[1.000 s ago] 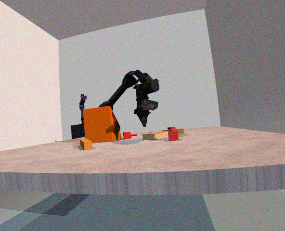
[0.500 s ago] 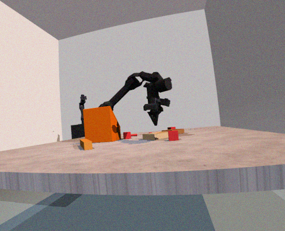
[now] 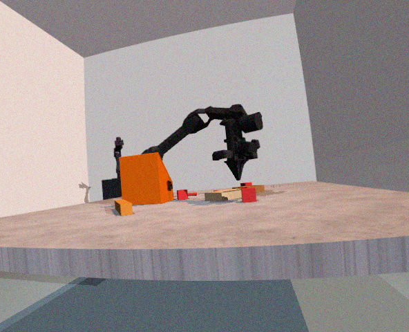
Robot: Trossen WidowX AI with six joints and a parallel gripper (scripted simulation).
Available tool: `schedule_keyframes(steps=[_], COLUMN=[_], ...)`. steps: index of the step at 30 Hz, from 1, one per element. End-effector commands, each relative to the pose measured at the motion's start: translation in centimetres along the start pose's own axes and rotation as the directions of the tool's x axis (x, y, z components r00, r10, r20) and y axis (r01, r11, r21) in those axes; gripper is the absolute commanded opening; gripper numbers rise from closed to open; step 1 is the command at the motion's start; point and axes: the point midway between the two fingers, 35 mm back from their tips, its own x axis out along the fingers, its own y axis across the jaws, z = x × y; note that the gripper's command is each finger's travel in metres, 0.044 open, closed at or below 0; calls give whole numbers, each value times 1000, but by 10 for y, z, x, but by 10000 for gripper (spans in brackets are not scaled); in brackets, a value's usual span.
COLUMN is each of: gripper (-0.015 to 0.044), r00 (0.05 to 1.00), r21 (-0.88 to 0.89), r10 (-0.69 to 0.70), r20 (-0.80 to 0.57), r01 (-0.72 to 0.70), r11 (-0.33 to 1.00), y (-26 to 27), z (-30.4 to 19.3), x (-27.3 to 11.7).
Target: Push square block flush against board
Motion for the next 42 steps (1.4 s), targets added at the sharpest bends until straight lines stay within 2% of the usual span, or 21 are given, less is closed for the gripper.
schedule_keyframes(steps=[1,10,13,15,42], gripper=[0,0,0,0,0], r00=[1000,1000,1000,1000,1000], r21=[136,158,158,158,159], r10=[6,6,7,8,8], r20=[-5,-5,-6,-6,-7], r01=[-5,-5,-6,-7,-7], r11=[991,987,987,987,987], y=[10,12,13,13,18], z=[7,8,8,8,-5], x=[3,7,47,59,58])
